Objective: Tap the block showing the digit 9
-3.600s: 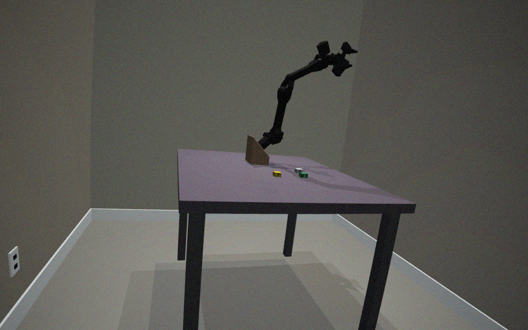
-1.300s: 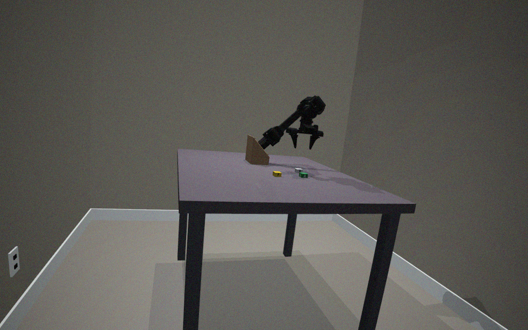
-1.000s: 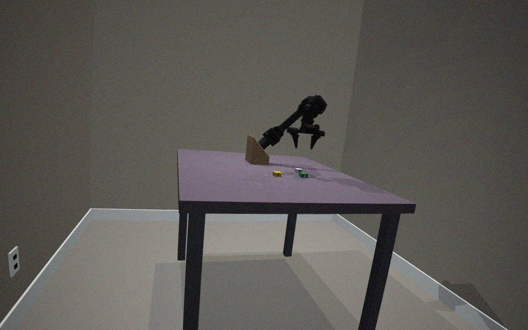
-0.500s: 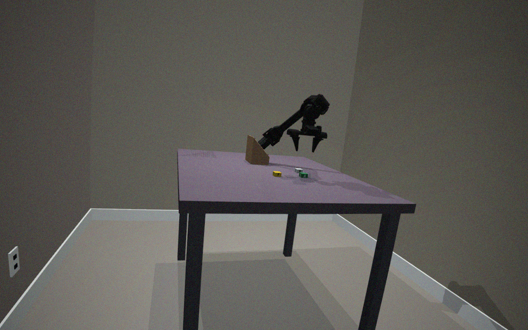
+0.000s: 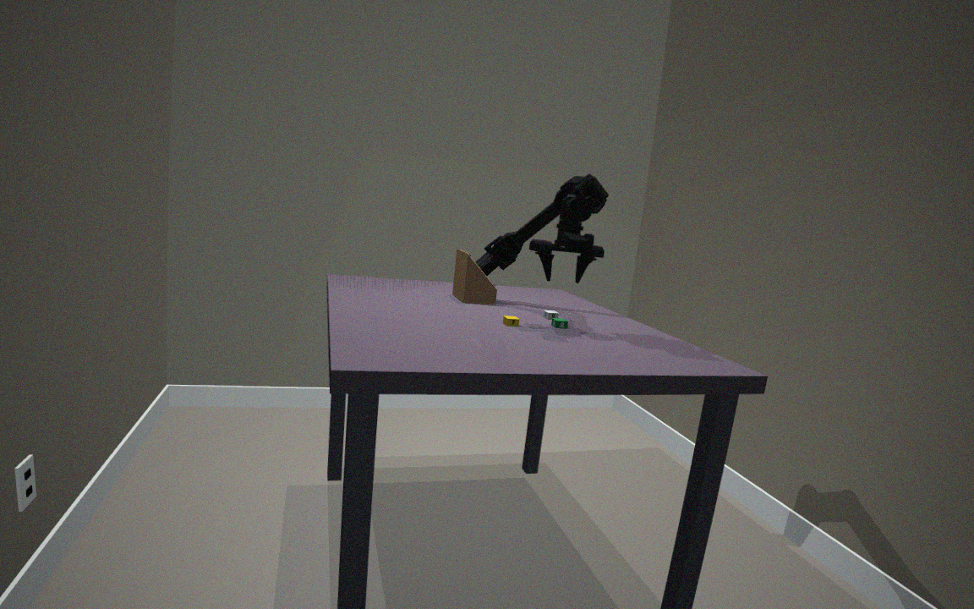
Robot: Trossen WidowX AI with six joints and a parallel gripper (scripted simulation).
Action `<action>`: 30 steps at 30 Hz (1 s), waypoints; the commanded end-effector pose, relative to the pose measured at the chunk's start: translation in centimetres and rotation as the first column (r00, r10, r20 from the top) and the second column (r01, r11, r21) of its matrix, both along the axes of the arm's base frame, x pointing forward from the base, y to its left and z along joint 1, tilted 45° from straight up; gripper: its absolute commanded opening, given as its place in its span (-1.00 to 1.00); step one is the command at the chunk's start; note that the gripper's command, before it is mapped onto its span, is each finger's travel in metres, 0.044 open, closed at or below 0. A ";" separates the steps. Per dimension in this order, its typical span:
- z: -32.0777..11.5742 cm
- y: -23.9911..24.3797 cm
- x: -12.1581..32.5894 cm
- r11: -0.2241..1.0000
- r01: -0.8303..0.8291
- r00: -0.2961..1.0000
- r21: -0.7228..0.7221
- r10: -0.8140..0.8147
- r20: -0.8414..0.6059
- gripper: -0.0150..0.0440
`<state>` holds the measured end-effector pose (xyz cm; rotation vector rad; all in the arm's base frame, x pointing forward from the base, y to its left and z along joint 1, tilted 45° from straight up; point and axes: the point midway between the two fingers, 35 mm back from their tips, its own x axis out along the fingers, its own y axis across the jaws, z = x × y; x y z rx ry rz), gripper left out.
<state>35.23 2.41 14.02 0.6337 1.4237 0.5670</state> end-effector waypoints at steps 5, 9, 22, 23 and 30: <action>-5.2 5.3 0.1 1.000 -0.006 1.000 0.006 0.006 -0.010 0.15; -5.2 5.3 0.1 1.000 -0.006 1.000 0.006 0.006 -0.010 -0.20; -5.4 5.5 0.2 1.000 -0.006 1.000 0.006 0.006 -0.010 -0.42; -5.5 5.6 0.2 1.000 -0.006 1.000 0.006 0.006 -0.010 -0.42; -6.3 6.4 0.3 1.000 -0.006 1.000 0.006 0.006 -0.010 -0.42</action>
